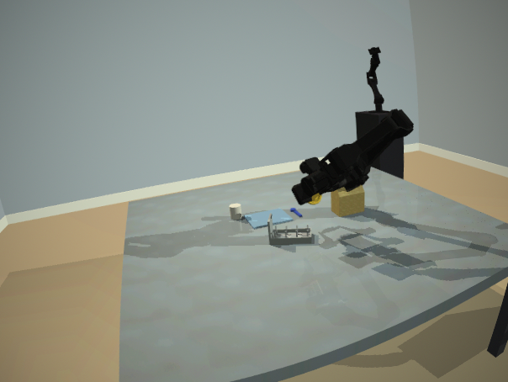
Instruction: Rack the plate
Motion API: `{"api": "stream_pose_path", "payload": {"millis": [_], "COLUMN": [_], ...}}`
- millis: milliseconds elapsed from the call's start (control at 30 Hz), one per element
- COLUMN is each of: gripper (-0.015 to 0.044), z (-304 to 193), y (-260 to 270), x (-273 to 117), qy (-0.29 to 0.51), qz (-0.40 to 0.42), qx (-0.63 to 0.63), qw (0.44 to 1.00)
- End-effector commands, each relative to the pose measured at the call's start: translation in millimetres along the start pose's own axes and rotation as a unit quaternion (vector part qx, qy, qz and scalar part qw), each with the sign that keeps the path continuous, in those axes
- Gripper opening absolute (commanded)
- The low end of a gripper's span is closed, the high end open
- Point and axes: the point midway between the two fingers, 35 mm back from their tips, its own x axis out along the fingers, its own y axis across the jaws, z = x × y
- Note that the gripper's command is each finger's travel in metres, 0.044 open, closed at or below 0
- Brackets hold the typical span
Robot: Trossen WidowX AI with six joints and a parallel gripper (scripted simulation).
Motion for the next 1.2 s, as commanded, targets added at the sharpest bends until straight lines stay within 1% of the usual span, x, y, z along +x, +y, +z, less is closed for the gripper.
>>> {"api": "stream_pose_path", "payload": {"millis": [0,567,1167], "gripper": [0.0000,0.0000,0.0000], "z": [-0.5,-12.0,-34.8], "y": [1.7,19.0,31.4], "x": [4.6,5.7,-9.5], "qy": [-0.038,-0.154,-0.233], "qz": [0.022,0.138,0.289], "qx": [-0.019,-0.083,-0.119], "qw": [0.999,0.975,0.921]}}
